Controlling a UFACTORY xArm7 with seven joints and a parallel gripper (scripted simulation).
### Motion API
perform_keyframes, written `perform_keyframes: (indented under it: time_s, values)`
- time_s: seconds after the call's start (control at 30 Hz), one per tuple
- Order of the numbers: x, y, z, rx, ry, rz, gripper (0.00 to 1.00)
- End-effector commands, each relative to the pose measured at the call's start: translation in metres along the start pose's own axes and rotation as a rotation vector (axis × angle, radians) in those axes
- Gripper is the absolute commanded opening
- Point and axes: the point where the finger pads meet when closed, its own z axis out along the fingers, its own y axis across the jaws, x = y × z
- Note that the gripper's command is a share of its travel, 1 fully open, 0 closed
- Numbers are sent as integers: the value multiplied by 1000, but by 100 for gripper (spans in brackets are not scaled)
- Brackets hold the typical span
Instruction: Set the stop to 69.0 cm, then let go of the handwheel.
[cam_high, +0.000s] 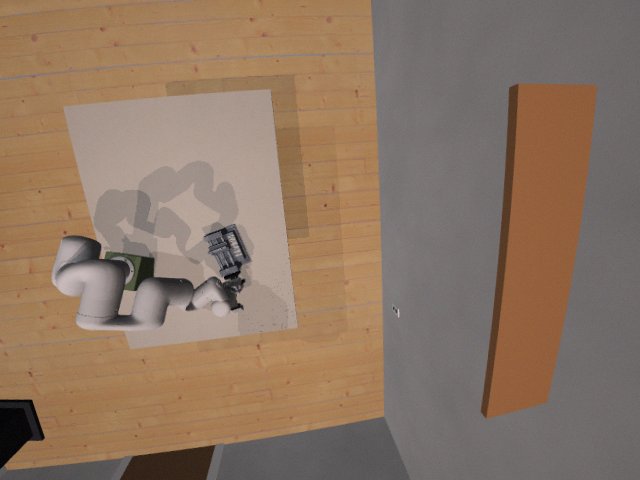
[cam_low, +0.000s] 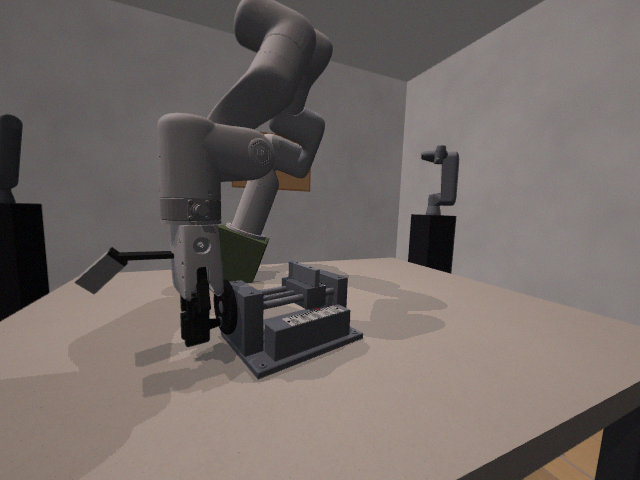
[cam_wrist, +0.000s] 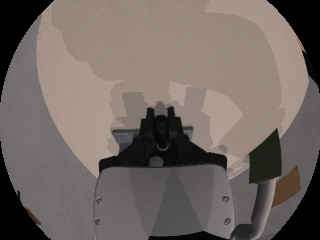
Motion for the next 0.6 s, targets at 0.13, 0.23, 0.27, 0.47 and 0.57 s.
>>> perform_keyframes:
  time_s: [0.13,0.23,0.27,0.47,0.57]
  values:
    - [1,10,-7,2,2,1,6]
    - [1,12,-9,2,2,1,6]
    - [1,13,-10,2,2,1,6]
    - [1,17,-19,2,2,1,6]
    - [1,18,-24,2,2,1,6]
